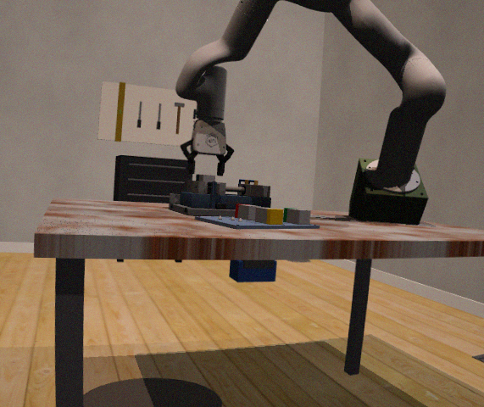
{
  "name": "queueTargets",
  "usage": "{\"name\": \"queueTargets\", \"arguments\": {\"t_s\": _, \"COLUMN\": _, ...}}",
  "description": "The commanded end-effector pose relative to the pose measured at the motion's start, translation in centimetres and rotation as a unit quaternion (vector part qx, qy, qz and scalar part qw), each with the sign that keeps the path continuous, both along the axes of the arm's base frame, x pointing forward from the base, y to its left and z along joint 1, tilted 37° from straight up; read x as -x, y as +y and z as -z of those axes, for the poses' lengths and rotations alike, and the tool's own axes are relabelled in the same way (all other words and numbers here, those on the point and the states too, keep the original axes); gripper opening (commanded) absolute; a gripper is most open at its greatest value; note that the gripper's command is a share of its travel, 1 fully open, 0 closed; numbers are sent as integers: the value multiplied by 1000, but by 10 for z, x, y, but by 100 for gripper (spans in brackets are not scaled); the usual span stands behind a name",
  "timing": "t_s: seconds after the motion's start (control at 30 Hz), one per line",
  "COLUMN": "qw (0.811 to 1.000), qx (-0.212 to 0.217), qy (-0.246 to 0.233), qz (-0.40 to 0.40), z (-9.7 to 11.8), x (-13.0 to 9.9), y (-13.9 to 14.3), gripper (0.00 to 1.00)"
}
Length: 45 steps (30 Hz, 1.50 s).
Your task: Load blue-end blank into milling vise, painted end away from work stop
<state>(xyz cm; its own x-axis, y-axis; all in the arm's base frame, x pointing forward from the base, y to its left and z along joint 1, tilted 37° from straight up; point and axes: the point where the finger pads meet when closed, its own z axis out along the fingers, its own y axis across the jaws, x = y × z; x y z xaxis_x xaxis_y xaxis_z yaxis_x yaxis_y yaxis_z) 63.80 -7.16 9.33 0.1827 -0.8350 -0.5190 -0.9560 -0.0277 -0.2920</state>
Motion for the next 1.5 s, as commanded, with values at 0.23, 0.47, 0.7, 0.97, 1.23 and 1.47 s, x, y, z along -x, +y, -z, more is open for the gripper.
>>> {"name": "queueTargets", "arguments": {"t_s": 0.23, "qw": 1000, "qx": 0, "qy": -1, "qz": 0, "z": -3, "x": 0, "y": -2, "gripper": 100}}
{"name": "queueTargets", "arguments": {"t_s": 0.47, "qw": 1000, "qx": 0, "qy": -1, "qz": 0, "z": -3, "x": 0, "y": -2, "gripper": 100}}
{"name": "queueTargets", "arguments": {"t_s": 0.7, "qw": 1000, "qx": 0, "qy": -1, "qz": 0, "z": -5, "x": 0, "y": -3, "gripper": 100}}
{"name": "queueTargets", "arguments": {"t_s": 0.97, "qw": 1000, "qx": 0, "qy": -1, "qz": 0, "z": -6, "x": 1, "y": -4, "gripper": 100}}
{"name": "queueTargets", "arguments": {"t_s": 1.23, "qw": 1000, "qx": 0, "qy": -1, "qz": 0, "z": -7, "x": 1, "y": -5, "gripper": 100}}
{"name": "queueTargets", "arguments": {"t_s": 1.47, "qw": 1000, "qx": 0, "qy": -1, "qz": 0, "z": -8, "x": 1, "y": -5, "gripper": 100}}
